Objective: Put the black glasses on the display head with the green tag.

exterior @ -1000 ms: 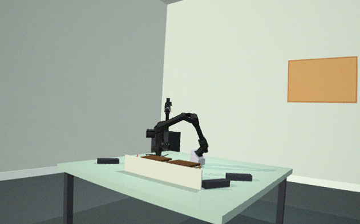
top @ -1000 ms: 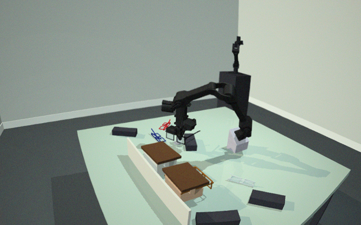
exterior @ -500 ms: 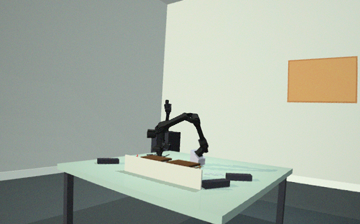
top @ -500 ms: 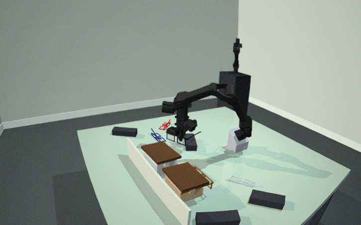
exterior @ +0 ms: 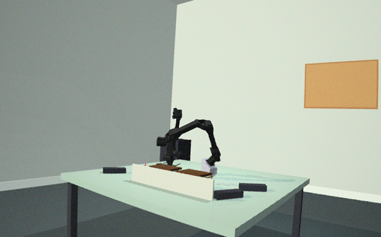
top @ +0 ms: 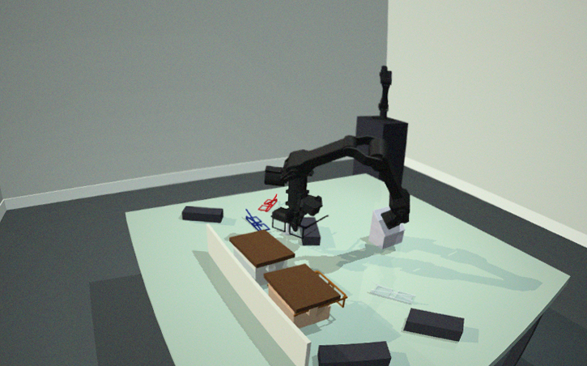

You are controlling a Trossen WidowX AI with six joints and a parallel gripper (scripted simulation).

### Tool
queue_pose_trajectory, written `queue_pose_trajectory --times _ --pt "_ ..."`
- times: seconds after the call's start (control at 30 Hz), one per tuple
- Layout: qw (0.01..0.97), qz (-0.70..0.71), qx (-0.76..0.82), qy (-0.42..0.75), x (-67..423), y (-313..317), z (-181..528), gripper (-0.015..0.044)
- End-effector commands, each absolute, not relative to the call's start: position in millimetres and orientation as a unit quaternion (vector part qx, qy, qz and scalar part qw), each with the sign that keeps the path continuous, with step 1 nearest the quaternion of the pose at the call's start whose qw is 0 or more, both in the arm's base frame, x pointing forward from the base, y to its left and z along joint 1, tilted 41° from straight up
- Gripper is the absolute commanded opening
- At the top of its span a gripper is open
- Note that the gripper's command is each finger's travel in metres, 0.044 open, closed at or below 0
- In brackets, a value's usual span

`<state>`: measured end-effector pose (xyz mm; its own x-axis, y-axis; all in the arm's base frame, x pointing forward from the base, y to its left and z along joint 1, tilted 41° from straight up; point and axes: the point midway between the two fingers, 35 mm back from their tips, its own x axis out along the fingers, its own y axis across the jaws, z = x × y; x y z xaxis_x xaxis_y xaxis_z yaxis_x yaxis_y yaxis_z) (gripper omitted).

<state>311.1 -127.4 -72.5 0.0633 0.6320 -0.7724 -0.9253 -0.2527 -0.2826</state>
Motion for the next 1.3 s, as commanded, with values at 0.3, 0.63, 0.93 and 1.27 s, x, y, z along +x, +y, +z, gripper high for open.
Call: queue_pose_trajectory --times 0.3,0.63,0.93,1.27 --pt "0.592 0.661 -0.431 0.168 312 -119 -65 0.0000" --pt "0.592 0.661 -0.430 0.168 311 -114 -61 0.0000" --pt "0.592 0.661 -0.430 0.168 310 -111 -58 0.0000" --pt "0.592 0.661 -0.430 0.168 310 -112 -59 0.0000"
